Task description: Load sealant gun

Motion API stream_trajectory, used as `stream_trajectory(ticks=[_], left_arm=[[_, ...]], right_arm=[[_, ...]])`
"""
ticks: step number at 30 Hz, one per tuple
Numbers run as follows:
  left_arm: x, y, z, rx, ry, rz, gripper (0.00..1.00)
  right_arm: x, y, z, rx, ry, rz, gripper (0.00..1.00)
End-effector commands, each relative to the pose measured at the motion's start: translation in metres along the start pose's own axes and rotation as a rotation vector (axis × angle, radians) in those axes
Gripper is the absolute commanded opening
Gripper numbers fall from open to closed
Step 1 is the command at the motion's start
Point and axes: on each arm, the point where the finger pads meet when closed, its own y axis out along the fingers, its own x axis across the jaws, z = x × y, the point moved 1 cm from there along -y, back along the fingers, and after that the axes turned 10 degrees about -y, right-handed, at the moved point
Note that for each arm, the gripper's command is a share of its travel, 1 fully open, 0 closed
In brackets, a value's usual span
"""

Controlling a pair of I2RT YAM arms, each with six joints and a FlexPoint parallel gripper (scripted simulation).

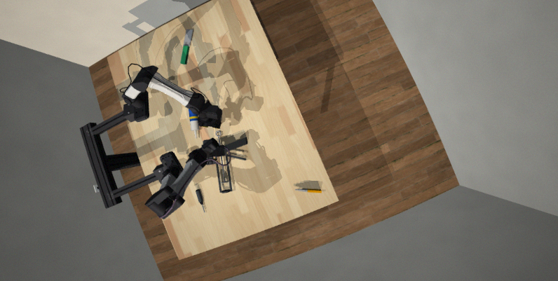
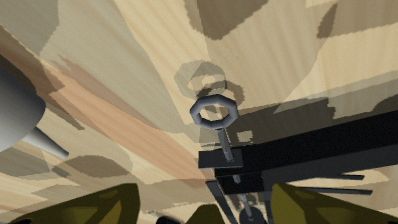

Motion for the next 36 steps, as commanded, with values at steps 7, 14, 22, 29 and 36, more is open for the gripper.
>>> stream_trajectory(ticks=[7, 14, 22, 29, 36], left_arm=[[-0.011, -0.027, -0.002, 0.009, 0.0, 0.062, 0.62], [-0.011, -0.027, -0.002, 0.009, 0.0, 0.062, 0.62], [-0.011, -0.027, -0.002, 0.009, 0.0, 0.062, 0.62], [-0.011, -0.027, -0.002, 0.009, 0.0, 0.062, 0.62], [-0.011, -0.027, -0.002, 0.009, 0.0, 0.062, 0.62]], right_arm=[[0.002, 0.012, 0.0, -0.004, -0.005, -0.01, 0.91], [0.002, 0.026, 0.002, 0.003, -0.007, -0.008, 0.91], [0.001, 0.037, 0.003, 0.004, -0.006, -0.008, 0.91], [0.001, 0.049, 0.003, 0.003, -0.006, -0.009, 0.91], [0.002, 0.049, -0.005, -0.001, 0.004, -0.009, 0.91]])
